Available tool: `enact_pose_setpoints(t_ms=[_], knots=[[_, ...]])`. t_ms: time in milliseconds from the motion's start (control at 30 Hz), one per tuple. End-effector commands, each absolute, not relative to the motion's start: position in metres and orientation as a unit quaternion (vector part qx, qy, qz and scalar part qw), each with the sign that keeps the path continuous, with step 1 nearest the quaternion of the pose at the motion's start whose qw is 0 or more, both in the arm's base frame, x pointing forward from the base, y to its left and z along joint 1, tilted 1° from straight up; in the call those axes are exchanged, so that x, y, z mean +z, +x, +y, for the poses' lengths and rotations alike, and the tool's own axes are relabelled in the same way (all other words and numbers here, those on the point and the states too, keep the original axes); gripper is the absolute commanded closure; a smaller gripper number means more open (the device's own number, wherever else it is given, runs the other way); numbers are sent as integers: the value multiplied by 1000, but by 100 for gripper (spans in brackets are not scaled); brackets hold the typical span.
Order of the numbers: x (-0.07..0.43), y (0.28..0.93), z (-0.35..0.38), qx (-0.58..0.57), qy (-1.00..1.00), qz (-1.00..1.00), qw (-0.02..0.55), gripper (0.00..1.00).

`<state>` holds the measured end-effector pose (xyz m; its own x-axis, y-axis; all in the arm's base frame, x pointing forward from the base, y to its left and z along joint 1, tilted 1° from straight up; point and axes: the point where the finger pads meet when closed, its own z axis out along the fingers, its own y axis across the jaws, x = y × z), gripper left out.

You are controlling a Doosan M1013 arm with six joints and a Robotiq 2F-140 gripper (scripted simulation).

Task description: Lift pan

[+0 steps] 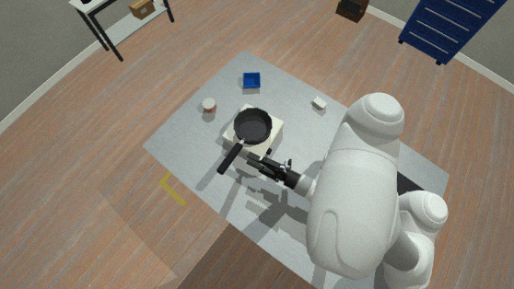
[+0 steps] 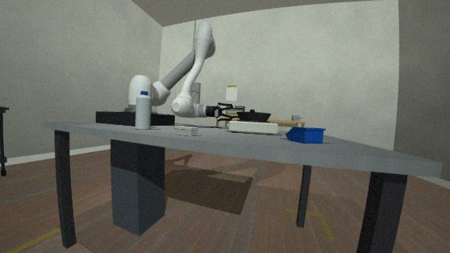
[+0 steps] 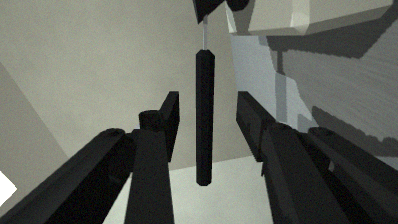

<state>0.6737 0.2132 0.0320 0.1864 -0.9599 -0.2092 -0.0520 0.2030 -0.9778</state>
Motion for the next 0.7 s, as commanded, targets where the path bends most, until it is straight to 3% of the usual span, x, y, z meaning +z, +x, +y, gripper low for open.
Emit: enact_pose_setpoints(t_ms=[0, 667], knots=[[33, 675, 213, -387, -499, 507, 587, 59], [33, 687, 216, -387, -499, 507, 587, 59]])
